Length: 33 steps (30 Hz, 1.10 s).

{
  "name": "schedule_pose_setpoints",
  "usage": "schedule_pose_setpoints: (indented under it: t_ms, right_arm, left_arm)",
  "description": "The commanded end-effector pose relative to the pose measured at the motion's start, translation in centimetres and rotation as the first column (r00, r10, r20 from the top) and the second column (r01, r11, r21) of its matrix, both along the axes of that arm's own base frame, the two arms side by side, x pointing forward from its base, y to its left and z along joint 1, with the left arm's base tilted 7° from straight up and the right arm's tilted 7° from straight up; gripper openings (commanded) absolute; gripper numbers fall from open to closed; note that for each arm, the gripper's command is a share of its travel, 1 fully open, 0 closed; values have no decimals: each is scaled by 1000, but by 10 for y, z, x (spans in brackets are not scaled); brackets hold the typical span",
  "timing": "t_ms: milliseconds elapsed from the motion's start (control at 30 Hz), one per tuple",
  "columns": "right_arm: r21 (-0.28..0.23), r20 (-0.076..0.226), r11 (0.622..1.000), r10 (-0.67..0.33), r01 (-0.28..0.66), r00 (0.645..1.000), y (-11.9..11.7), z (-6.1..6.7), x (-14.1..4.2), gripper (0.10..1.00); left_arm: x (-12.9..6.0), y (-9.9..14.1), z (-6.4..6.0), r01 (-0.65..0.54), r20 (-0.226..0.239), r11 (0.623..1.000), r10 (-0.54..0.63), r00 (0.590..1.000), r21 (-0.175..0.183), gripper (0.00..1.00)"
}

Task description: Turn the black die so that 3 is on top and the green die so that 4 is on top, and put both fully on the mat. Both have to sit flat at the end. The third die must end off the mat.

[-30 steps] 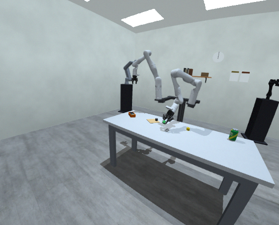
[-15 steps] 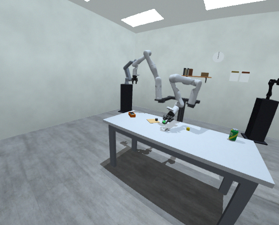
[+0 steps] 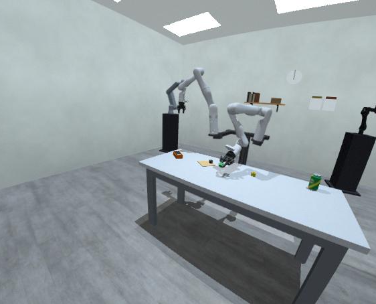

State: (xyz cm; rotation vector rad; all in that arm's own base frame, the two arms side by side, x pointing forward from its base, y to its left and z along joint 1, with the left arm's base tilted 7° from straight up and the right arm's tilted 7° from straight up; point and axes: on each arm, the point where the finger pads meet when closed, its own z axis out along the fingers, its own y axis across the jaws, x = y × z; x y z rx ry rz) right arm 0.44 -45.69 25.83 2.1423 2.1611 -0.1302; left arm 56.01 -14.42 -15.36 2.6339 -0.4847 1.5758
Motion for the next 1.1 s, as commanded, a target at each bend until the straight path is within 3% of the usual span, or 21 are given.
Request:
schedule_pose_setpoints:
  t_ms: [0, 367, 667, 1067]
  right_arm:
    - [-2, 0, 1000, 0, 0, 1000, 0, 1, 0, 1000]
    - [-2, 0, 1000, 0, 0, 1000, 0, 1, 0, 1000]
    - [-2, 0, 1000, 0, 0, 1000, 0, 1, 0, 1000]
    - [-2, 0, 1000, 0, 0, 1000, 0, 1, 0, 1000]
  left_arm:
    - [1, 0, 1, 1, 4, 1000, -1, 1000, -1, 336]
    - [1, 0, -1, 1, 5, 1000, -1, 1000, -1, 336]
    - [1, 2, -14, 1, 5, 1000, -1, 1000, -1, 336]
    - [2, 7, -54, 1, 5, 1000, -1, 1000, -1, 336]
